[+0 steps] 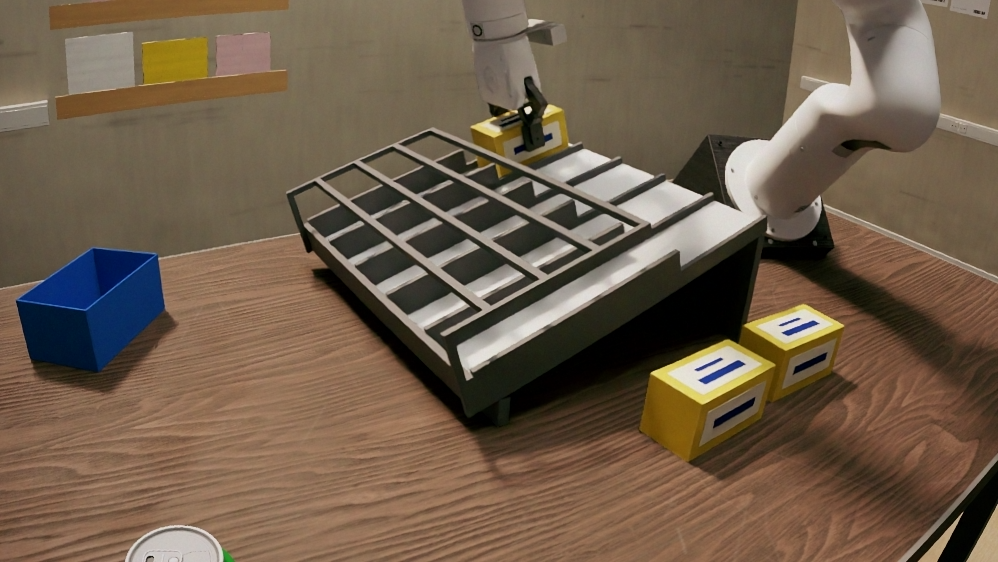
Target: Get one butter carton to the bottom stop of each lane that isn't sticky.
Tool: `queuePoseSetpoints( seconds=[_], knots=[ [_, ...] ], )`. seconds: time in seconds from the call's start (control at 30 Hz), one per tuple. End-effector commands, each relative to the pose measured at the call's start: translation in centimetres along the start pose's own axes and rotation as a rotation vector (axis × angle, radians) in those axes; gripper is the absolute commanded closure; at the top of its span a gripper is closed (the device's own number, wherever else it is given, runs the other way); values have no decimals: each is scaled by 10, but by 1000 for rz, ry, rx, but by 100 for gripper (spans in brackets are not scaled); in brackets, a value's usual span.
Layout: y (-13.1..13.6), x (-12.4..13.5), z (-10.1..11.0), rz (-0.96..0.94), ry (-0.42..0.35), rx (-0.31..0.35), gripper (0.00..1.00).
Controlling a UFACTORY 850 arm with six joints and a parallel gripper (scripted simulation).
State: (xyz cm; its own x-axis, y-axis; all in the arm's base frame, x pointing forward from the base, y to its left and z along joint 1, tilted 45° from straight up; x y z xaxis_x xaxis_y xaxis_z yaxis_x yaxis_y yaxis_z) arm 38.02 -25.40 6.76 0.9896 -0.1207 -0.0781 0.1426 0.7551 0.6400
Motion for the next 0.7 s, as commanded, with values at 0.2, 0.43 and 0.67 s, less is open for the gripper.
queuePoseSetpoints(
  seconds=[0.2, 0.43, 0.67],
  knots=[
    [0, 0, 0, 0, -1, -1, 100],
    [0, 0, 0, 0, -1, -1, 100],
    [0, 0, 0, 0, -1, -1, 25]
  ],
)
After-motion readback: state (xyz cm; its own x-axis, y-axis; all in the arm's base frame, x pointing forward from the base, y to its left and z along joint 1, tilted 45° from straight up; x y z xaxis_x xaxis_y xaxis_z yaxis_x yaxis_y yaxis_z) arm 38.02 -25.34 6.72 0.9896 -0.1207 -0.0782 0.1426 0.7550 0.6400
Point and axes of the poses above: the point where the finger pads meet when closed, its own z axis back along the fingers, its own y axis across the jaws, x = y × z, the point moved 2 cm from there along z, back along the fingers, and after that the axes turned 12 degrees about -z, right-handed, at the moved point
